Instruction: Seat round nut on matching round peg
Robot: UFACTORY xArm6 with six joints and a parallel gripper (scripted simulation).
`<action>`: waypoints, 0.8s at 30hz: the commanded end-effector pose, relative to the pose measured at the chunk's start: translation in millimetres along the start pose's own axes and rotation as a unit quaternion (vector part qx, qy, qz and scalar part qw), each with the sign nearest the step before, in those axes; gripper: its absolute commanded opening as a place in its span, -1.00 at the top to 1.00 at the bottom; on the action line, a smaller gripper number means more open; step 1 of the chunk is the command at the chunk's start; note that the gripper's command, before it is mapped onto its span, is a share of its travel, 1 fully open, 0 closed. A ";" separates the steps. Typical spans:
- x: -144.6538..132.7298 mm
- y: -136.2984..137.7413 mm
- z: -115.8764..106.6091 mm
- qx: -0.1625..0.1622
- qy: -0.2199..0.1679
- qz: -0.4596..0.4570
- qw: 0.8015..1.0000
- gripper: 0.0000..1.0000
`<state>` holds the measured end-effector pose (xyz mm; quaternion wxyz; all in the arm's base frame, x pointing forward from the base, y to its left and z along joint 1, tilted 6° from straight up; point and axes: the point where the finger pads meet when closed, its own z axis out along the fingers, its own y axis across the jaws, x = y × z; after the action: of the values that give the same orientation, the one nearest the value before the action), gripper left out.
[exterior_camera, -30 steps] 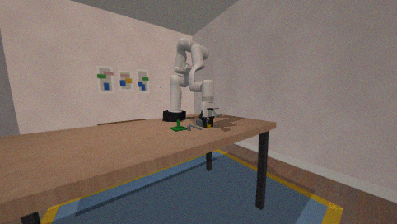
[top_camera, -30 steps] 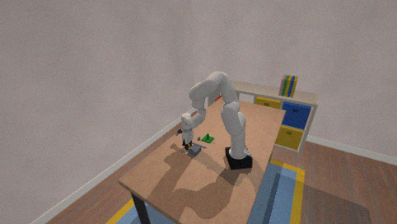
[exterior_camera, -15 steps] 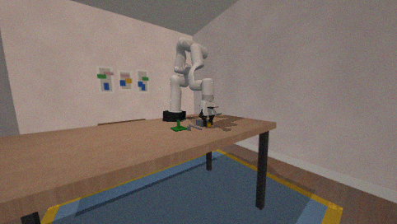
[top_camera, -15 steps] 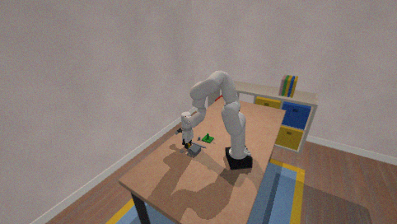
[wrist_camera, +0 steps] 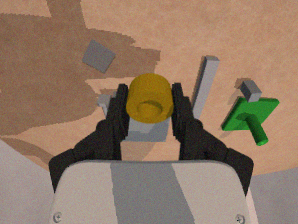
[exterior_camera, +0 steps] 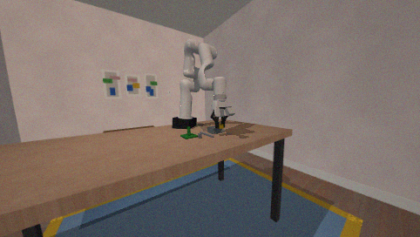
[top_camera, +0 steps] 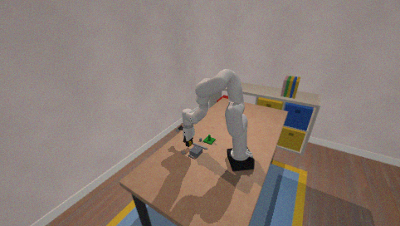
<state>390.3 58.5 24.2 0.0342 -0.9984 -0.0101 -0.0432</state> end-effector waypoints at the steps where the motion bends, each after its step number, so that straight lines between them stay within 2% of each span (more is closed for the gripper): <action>1: 0.9 -0.1 -3.9 0.000 0.001 0.000 1.000 1.00; 10: 0.8 0.0 -7.0 0.000 0.001 0.000 1.000 1.00; 14: 1.2 0.7 -26.1 -0.001 0.001 0.000 1.000 1.00; 21: 1.0 1.6 -26.9 -0.001 0.001 0.000 1.000 1.00; 24: -1.1 11.5 -26.9 -0.001 0.001 0.000 1.000 1.00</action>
<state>387.3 53.5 49.3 0.0330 -0.9985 -0.0103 -0.0424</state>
